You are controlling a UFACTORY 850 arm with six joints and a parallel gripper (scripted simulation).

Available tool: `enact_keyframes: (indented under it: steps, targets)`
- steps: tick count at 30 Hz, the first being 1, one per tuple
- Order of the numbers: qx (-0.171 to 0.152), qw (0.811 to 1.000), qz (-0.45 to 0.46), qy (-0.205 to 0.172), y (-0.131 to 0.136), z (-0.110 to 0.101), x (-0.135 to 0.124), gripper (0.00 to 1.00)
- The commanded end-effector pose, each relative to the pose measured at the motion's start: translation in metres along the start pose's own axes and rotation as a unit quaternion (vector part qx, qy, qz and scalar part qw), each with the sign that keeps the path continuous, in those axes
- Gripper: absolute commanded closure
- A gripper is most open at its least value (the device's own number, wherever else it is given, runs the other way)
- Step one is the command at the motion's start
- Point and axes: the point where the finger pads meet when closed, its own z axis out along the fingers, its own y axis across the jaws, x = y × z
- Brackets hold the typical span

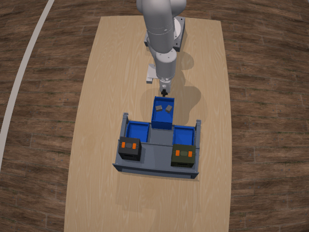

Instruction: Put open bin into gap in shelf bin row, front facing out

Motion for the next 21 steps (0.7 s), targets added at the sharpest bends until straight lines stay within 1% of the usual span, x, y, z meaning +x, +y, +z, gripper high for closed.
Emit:
enact_keyframes:
  steps: [1,8,9,13,21]
  targets:
    - [0.016,1.0,0.001,-0.006,-0.0004,0.0002,0.0001,0.66]
    - [0.016,1.0,0.001,-0.006,-0.0004,0.0002,0.0001,0.66]
    - [0.008,1.0,0.0,-0.002,-0.0006,-0.0001,0.0,0.66]
    - [0.016,1.0,0.001,-0.006,-0.001,0.0,0.0001,0.66]
    - [0.016,1.0,0.001,-0.006,-0.001,0.0,0.0001,0.66]
